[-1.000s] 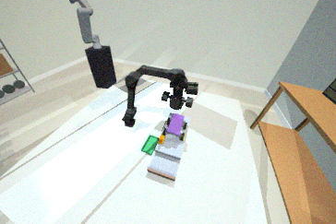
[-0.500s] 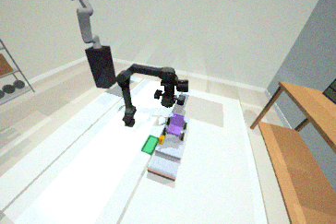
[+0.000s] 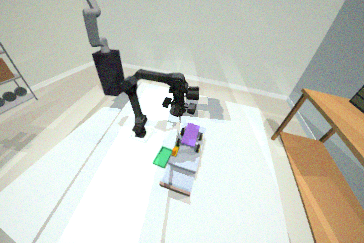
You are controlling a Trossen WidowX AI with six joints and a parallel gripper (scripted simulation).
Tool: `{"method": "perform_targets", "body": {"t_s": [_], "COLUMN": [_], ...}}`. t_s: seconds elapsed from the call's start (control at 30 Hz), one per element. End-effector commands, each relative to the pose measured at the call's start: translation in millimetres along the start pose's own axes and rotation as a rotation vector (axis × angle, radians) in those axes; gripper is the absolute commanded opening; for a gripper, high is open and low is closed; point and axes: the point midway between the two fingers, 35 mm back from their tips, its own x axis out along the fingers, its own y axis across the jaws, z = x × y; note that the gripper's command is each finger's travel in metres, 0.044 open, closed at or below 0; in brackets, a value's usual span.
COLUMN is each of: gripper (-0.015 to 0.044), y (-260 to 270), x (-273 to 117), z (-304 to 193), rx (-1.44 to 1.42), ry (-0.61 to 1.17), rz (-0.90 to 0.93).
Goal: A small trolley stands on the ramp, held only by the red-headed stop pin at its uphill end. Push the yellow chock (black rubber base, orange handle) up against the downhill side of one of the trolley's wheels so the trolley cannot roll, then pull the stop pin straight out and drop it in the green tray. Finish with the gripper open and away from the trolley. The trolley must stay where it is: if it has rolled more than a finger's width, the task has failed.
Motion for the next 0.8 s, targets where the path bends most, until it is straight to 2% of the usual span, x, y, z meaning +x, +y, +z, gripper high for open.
{"method": "perform_targets", "body": {"t_s": [0.0,0.77], "gripper": [0.0,0.0], "y": [0,1], "x": [-2,-15], "z": [15,105], "rx": [0.002,0.002], "ry": [0.001,-0.007], "rz": [0.0,0.0]}}
